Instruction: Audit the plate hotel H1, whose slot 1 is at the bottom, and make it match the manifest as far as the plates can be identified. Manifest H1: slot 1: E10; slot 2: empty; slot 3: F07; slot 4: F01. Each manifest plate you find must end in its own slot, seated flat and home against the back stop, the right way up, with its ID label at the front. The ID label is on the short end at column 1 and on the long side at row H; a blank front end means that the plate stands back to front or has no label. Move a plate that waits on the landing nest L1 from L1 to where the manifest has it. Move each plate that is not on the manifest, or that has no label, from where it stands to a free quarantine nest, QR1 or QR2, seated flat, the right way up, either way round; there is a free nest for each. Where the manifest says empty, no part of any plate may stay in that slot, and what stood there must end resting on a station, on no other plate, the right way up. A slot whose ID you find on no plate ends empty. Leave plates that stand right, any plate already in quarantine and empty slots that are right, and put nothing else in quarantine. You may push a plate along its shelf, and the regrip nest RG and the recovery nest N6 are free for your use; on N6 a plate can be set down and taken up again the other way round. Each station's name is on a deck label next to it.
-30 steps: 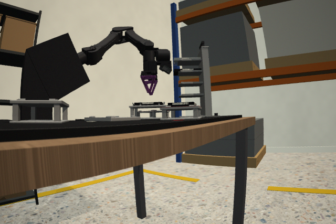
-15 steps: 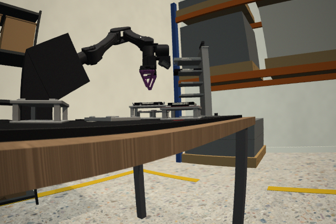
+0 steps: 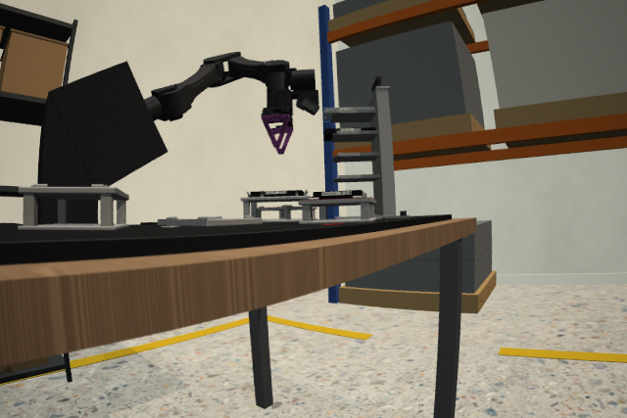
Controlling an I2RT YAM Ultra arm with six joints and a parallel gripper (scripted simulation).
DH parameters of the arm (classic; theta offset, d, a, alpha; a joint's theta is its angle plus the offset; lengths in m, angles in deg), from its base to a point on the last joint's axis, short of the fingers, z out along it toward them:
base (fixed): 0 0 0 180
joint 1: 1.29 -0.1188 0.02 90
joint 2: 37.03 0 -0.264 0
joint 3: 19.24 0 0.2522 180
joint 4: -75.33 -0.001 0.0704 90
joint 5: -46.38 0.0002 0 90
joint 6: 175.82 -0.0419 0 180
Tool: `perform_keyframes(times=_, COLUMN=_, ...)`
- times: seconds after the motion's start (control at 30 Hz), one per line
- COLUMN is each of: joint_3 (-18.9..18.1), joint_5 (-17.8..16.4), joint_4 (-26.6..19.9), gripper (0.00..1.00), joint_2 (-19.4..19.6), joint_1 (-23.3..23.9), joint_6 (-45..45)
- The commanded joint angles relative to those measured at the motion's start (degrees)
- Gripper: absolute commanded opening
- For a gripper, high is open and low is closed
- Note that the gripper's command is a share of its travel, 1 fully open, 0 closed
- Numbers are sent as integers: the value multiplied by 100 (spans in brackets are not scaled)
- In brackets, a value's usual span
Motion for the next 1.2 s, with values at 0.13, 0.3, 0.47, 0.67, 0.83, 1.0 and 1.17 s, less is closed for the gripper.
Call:
perform_keyframes(times=0.13, joint_3=-268, joint_5=-252, joint_4=-791, gripper=100, joint_2=-8, joint_1=377, joint_6=599)
perform_keyframes(times=0.3, joint_3=-513, joint_5=-407, joint_4=-1385, gripper=100, joint_2=53, joint_1=707, joint_6=1101)
perform_keyframes(times=0.47, joint_3=-781, joint_5=-545, joint_4=-2024, gripper=100, joint_2=152, joint_1=1053, joint_6=1666)
perform_keyframes(times=0.67, joint_3=-1007, joint_5=-638, joint_4=-2559, gripper=100, joint_2=255, joint_1=1336, joint_6=2155)
perform_keyframes(times=0.83, joint_3=-1206, joint_5=-702, joint_4=-3033, gripper=100, joint_2=359, joint_1=1582, joint_6=2600)
perform_keyframes(times=1.0, joint_3=-1166, joint_5=-733, joint_4=-3064, gripper=100, joint_2=515, joint_1=1726, joint_6=2866)
perform_keyframes(times=1.17, joint_3=-1133, joint_5=-756, joint_4=-3088, gripper=100, joint_2=676, joint_1=1862, joint_6=3122)
